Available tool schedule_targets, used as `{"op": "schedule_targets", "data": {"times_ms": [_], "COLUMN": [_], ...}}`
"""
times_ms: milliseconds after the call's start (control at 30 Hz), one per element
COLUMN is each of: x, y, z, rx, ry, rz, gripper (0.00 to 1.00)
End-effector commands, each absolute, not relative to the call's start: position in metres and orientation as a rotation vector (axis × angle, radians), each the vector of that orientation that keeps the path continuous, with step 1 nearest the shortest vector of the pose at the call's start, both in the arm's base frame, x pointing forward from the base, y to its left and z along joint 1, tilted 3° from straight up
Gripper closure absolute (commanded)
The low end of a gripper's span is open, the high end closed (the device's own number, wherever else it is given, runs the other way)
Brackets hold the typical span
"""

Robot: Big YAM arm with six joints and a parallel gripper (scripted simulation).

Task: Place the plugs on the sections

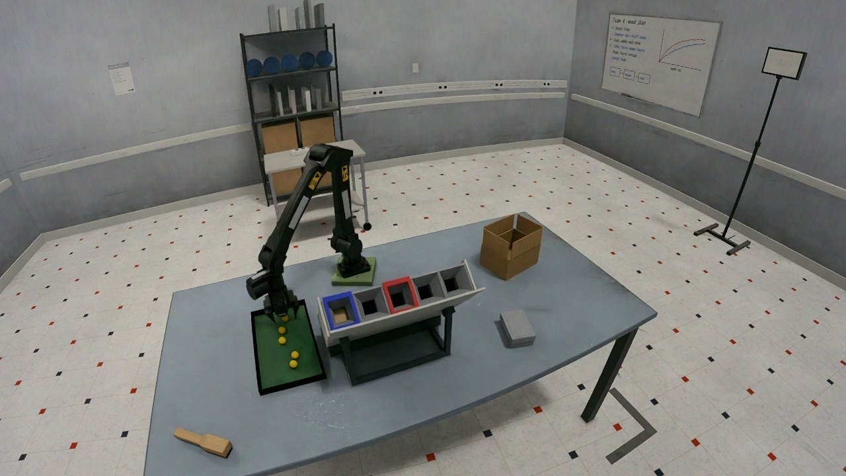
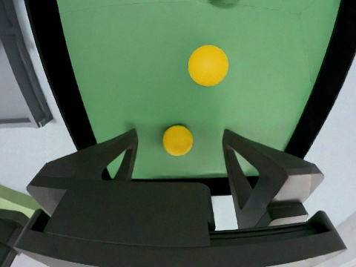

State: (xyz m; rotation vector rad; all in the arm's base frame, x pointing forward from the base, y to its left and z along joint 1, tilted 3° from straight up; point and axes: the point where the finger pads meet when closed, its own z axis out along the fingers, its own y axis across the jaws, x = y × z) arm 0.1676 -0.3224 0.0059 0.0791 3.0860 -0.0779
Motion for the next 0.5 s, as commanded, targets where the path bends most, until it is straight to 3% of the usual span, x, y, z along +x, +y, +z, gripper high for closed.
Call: {"op": "schedule_targets", "data": {"times_ms": [0,33,467], "x": [0.1706,0.1703,0.1703], "y": [-0.3221,-0.3281,-0.3281], "z": [0.0029,0.0114,0.0114], "rx": [0.086,0.08,0.08], "ry": [3.083,3.077,3.077], "rz": [-0.085,-0.099,-0.099], "gripper": [0.2,1.0,1.0]}}
